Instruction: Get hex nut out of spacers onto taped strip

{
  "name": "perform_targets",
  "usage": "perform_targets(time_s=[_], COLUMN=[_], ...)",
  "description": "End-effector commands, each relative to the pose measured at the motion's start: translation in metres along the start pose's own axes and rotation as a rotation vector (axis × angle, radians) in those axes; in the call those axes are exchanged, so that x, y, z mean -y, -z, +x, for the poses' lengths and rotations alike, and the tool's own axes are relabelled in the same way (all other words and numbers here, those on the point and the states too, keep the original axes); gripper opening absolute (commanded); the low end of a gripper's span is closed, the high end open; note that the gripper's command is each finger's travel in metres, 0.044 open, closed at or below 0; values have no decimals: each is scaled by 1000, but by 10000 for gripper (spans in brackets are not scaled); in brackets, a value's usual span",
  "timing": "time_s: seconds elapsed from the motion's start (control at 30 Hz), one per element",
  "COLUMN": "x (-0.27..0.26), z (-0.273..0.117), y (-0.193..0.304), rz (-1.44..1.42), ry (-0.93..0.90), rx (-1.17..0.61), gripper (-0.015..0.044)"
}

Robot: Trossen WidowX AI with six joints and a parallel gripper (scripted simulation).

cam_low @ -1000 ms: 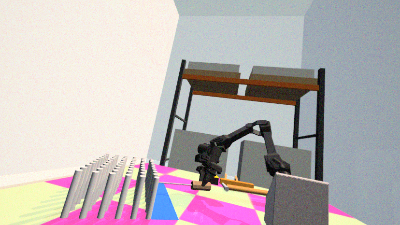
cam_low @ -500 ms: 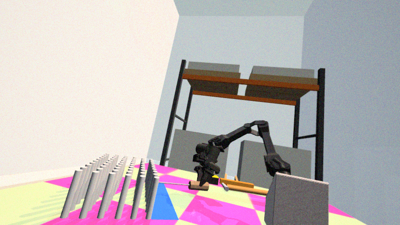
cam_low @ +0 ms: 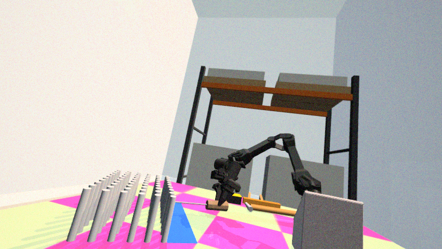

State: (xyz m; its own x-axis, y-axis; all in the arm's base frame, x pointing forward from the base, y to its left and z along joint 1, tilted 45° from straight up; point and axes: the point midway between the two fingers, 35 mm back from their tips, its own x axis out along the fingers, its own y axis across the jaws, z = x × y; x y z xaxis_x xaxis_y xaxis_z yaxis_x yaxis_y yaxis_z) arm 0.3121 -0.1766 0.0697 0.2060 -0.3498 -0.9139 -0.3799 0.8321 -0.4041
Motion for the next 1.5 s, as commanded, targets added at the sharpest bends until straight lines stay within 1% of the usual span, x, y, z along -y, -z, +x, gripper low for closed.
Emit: perform_targets(time_s=[0.0, 1.47], x=[1, 2], z=[1, 15], y=[-3, -33], rz=[3, 5], ry=[3, 3], rx=[3, 5], gripper=[0, 0])
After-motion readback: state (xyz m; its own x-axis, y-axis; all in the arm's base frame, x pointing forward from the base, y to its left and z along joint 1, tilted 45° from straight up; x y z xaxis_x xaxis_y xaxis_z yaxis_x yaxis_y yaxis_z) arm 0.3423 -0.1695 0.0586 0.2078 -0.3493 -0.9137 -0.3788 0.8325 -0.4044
